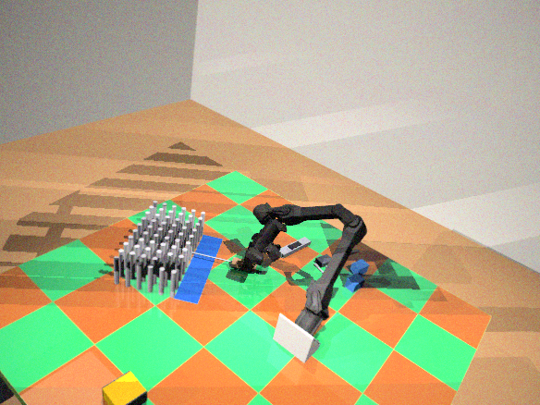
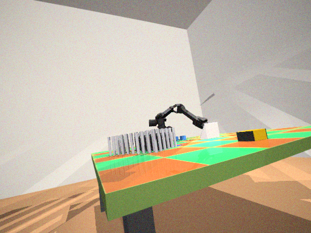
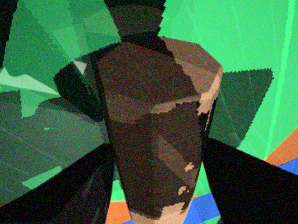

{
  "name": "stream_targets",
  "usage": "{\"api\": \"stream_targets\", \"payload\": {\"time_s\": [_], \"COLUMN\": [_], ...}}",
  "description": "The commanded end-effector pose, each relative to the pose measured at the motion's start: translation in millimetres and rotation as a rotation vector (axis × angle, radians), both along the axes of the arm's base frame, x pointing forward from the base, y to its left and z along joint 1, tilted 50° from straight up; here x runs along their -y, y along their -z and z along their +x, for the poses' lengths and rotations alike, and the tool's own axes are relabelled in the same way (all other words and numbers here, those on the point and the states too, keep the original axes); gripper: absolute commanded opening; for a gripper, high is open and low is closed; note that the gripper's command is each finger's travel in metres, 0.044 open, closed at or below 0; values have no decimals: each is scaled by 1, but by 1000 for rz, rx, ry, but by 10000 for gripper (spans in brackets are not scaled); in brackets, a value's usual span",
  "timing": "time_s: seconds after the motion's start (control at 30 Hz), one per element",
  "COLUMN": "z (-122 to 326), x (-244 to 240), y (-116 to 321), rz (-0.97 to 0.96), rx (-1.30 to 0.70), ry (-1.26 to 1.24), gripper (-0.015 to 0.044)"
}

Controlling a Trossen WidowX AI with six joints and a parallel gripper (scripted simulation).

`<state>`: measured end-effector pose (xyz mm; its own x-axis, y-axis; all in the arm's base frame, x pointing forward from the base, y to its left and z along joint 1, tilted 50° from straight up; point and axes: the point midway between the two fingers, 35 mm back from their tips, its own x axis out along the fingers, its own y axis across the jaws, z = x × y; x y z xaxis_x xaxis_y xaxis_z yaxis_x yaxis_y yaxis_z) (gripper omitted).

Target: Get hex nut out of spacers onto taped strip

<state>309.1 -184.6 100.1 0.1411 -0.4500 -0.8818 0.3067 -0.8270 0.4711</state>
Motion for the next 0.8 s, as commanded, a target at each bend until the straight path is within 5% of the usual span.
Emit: {"api": "stream_targets", "payload": {"time_s": [0.0, 0.77], "z": [-3, -18], "x": [-1, 2], "y": [-1, -7], "rz": [3, 3], "rx": [-2, -2], "ry": [-3, -3], "gripper": [0, 0]}}
